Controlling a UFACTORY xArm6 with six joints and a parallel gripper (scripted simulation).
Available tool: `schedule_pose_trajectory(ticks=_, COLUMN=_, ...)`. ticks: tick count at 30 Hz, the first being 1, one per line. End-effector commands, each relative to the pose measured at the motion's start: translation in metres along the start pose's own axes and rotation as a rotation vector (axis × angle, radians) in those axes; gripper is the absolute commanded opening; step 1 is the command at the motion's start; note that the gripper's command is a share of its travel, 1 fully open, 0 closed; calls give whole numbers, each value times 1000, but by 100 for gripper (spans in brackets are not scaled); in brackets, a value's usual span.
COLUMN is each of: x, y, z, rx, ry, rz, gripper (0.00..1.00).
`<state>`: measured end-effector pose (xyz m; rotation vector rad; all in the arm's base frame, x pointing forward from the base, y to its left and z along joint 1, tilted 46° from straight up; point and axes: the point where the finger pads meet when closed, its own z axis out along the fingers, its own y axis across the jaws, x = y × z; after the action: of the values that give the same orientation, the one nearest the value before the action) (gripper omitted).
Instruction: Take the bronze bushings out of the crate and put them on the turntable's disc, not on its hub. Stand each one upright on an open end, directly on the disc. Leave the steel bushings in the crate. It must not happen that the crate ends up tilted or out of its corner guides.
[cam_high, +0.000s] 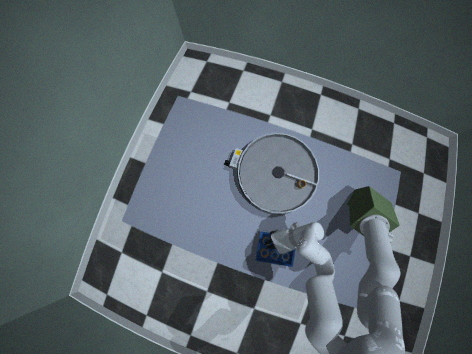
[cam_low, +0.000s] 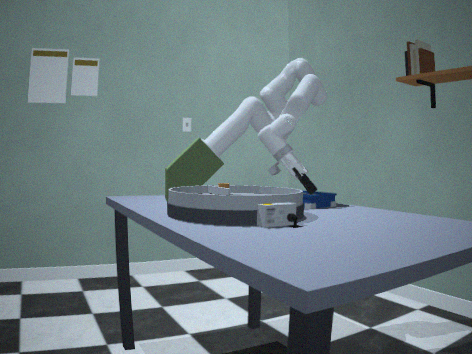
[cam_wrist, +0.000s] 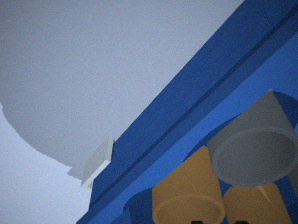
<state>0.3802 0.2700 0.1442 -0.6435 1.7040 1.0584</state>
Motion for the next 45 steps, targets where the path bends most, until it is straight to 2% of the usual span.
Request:
schedule_pose_trajectory(ticks=1, x=0, y=0, z=0, rx=1, ry=-1, rz=-1, gripper=16)
schedule_pose_trajectory(ticks=12, x=9, y=0, z=12, rx=1, ry=-1, rz=-1, gripper=16)
schedule_pose_trajectory(ticks=26, x=10, y=0, z=12, rx=1, ry=-1, rz=-1, gripper=16)
schedule_pose_trajectory(ticks=27, x=10, y=0, z=12, rx=1, ry=-1, rz=-1, gripper=0)
schedule_pose_trajectory(ticks=45, x=10, y=0, z=12, rx=1, ry=-1, rz=-1, gripper=0)
